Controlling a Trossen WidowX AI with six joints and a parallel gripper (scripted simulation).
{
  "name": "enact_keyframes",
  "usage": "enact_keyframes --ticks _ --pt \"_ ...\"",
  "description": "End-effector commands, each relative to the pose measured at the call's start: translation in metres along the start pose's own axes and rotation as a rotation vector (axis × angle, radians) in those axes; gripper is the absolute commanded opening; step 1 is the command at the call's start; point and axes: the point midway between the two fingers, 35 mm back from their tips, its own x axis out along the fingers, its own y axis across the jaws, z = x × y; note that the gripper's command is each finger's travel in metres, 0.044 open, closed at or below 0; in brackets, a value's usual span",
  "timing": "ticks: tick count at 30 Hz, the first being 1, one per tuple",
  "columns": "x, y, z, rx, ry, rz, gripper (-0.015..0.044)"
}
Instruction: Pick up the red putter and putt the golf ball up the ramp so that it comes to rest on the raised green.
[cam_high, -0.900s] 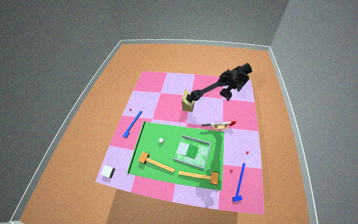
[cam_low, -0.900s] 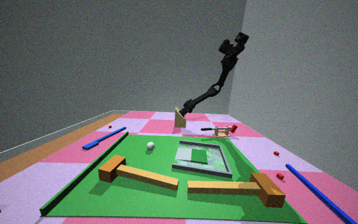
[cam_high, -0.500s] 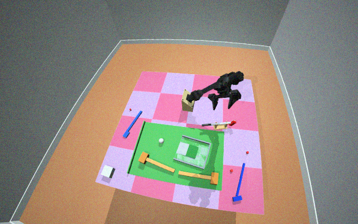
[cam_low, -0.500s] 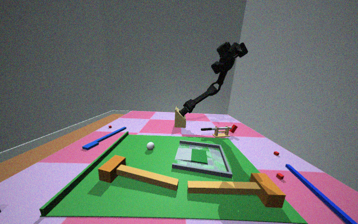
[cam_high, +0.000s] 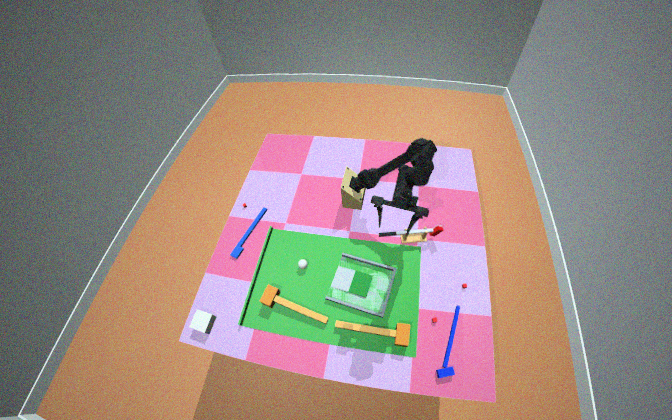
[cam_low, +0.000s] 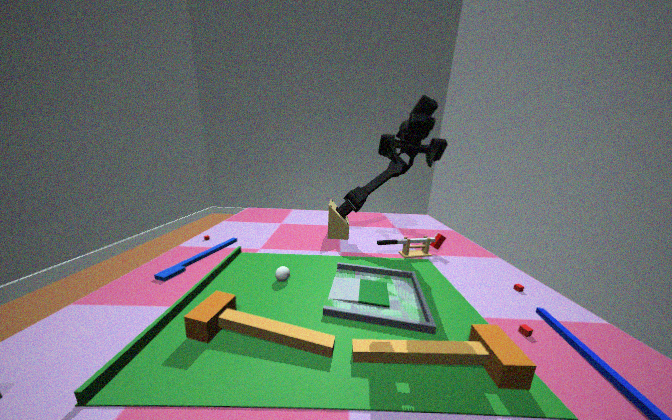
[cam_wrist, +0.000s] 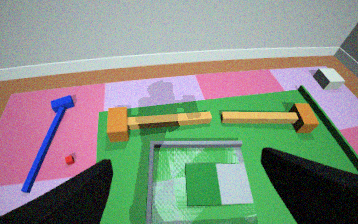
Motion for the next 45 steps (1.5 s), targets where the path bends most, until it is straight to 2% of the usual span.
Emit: enact_keyframes --ticks 1,9,16,28,45 --pt "0.036 -0.009 -0.067 -0.428 0.250 0.123 0.0440" --pt "0.054 -0.013 -0.132 -0.830 0.412 0.336 0.0440" --pt "0.059 -0.014 -0.188 -1.145 0.484 0.593 0.0440" --pt "0.047 -0.013 -0.272 -1.566 0.402 1.121 0.0440" --pt "0.054 -0.014 -0.279 -1.576 0.397 1.134 0.0440"
